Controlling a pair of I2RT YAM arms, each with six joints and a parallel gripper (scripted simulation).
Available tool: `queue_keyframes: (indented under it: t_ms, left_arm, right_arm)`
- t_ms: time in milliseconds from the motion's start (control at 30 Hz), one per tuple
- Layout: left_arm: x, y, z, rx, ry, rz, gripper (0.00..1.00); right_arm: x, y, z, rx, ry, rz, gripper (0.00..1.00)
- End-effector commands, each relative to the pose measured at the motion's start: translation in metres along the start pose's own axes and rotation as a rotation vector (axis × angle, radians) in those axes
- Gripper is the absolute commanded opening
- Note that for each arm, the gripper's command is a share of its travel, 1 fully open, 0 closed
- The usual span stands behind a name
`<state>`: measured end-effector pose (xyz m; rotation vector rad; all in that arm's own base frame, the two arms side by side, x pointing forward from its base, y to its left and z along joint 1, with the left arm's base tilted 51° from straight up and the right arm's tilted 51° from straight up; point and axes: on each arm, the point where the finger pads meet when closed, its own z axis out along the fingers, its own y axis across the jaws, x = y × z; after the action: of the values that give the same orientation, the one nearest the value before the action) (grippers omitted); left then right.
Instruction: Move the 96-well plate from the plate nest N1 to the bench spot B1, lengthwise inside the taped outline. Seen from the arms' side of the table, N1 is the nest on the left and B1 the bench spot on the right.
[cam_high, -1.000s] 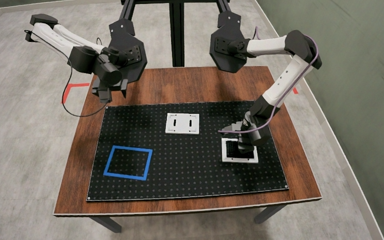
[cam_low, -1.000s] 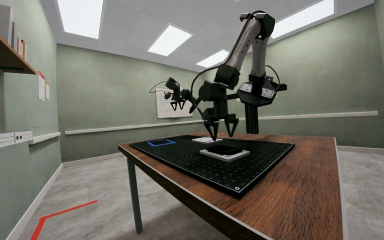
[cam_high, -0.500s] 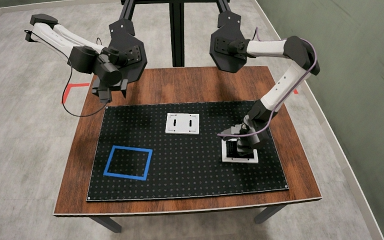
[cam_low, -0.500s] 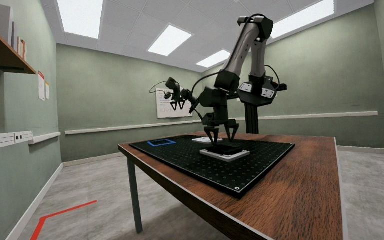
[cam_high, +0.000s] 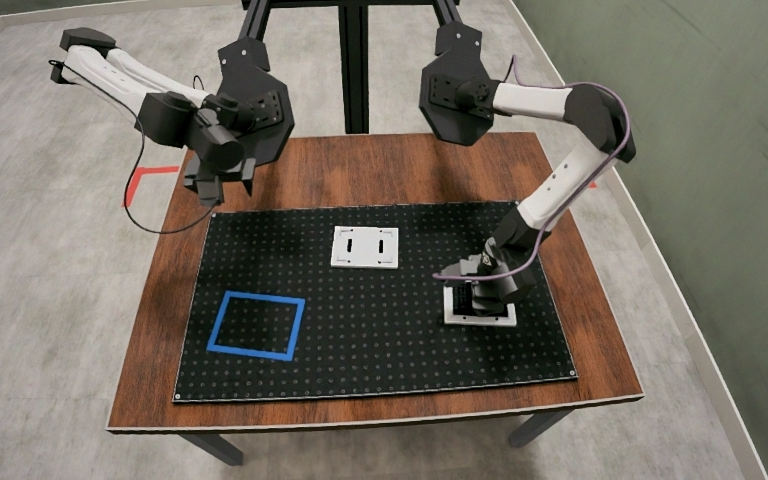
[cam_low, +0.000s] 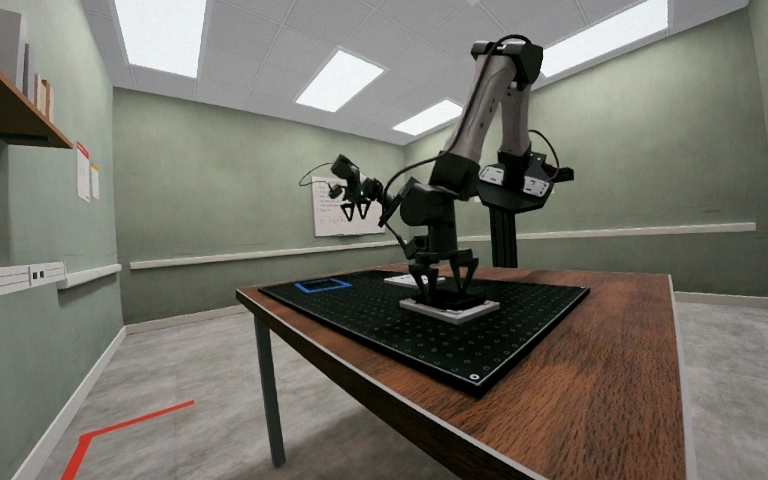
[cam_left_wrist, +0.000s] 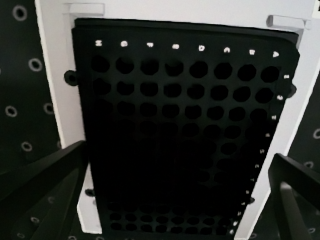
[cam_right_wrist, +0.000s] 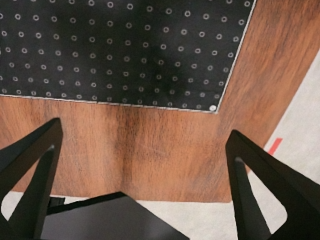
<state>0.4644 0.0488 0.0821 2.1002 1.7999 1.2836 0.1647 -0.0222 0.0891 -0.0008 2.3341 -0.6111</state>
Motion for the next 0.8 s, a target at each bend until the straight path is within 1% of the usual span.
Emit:
queue_keyframes:
  t_ms: [0, 100, 133, 600, 767]
  left_arm:
    - [0.005, 0.006, 0.010, -0.015, 0.001, -0.007, 1.00]
    - [0.005, 0.006, 0.011, -0.015, 0.001, -0.007, 1.00]
    - [0.013, 0.016, 0.002, -0.045, 0.010, -0.023, 1.00]
    - [0.013, 0.008, -0.001, -0.035, 0.007, -0.017, 1.00]
    - [0.015, 0.012, -0.002, -0.044, 0.012, -0.022, 1.00]
  right_arm:
    - [-0.007, -0.002, -0.005, 0.001, -0.012, 0.012, 1.00]
    - [-0.007, -0.002, -0.005, 0.001, -0.012, 0.012, 1.00]
    - [-0.007, -0.002, -0.005, 0.001, -0.012, 0.012, 1.00]
    - [-0.007, -0.002, -0.005, 0.001, -0.012, 0.012, 1.00]
    - [-0.007, -0.002, -0.005, 0.001, -0.012, 0.012, 1.00]
